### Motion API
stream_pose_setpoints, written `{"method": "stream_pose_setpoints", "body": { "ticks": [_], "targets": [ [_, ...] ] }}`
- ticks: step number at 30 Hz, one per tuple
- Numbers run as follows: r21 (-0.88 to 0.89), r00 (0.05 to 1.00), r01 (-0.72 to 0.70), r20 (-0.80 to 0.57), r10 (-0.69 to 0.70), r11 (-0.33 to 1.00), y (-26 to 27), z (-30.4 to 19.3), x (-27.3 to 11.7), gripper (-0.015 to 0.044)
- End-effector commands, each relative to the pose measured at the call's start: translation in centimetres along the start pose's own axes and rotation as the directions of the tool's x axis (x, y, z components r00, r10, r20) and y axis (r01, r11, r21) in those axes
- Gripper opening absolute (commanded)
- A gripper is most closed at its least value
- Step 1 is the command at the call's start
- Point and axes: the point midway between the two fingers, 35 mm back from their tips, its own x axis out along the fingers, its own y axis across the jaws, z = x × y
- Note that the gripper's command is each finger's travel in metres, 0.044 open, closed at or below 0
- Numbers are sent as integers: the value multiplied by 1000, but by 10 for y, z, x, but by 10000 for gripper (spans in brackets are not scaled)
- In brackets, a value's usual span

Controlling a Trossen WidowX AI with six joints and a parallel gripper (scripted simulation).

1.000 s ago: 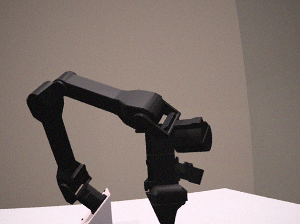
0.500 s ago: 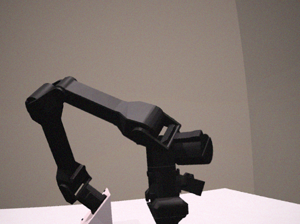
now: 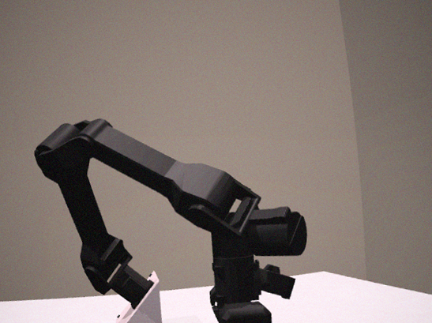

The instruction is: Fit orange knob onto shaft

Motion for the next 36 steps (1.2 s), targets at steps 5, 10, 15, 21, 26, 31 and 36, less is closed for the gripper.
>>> {"method": "stream_pose_setpoints", "body": {
  "ticks": [5, 10, 15, 21, 26, 31, 36],
  "targets": [
    [-9, 1000, -1, -8, 1, 1000, 2, 0, 12, 414],
    [-9, 1000, -1, -8, 1, 1000, 2, 0, 12, 282],
    [-9, 1000, -1, -8, 1, 1000, 2, 0, 12, 151],
    [-9, 1000, -1, -8, 1, 1000, 2, 0, 12, 111],
    [2, 1000, 5, 6, -5, 1000, 7, 2, 5, 0],
    [4, 1000, 6, 13, -6, 1000, 6, 5, -9, 0],
    [2, 1000, 5, 13, -5, 1000, 4, 7, -23, 0]
  ]
}}
